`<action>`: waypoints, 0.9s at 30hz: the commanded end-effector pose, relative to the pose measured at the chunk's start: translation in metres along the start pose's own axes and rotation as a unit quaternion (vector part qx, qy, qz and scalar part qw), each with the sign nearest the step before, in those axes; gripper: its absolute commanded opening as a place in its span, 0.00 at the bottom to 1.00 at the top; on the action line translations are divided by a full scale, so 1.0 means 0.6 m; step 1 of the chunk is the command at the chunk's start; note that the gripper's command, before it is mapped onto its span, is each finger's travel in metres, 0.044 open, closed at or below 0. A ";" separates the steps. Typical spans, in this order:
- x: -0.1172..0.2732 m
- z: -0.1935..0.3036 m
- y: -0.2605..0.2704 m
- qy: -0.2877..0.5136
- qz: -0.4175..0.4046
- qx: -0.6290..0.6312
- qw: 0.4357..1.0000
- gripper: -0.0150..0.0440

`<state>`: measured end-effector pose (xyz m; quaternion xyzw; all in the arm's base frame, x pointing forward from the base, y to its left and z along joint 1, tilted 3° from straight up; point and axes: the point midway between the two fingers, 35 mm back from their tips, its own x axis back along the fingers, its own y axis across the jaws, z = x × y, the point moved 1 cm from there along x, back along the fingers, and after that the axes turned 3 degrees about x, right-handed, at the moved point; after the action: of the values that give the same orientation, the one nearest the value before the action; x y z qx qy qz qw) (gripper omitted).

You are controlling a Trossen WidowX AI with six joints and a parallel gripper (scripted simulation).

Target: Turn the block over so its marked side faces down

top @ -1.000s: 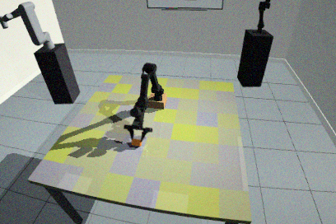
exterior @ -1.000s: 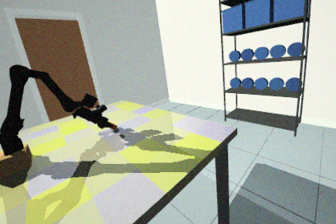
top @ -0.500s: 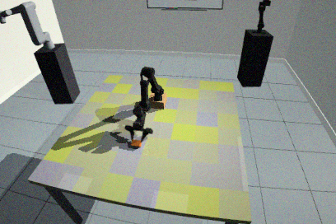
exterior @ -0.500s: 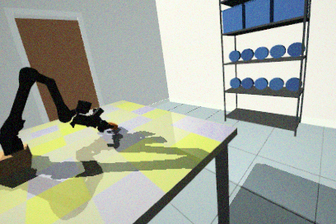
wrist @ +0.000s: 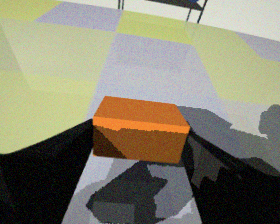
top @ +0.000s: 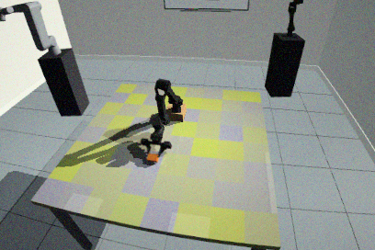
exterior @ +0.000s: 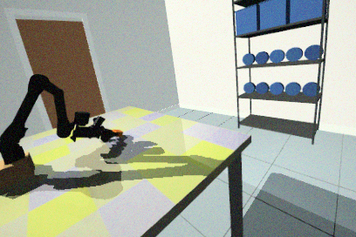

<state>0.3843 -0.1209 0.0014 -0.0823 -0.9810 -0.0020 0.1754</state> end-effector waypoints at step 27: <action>0.003 0.007 0.002 0.000 -0.003 -0.003 1.000 0.92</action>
<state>0.3819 -0.1199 -0.0007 -0.0819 -0.9813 -0.0024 0.1744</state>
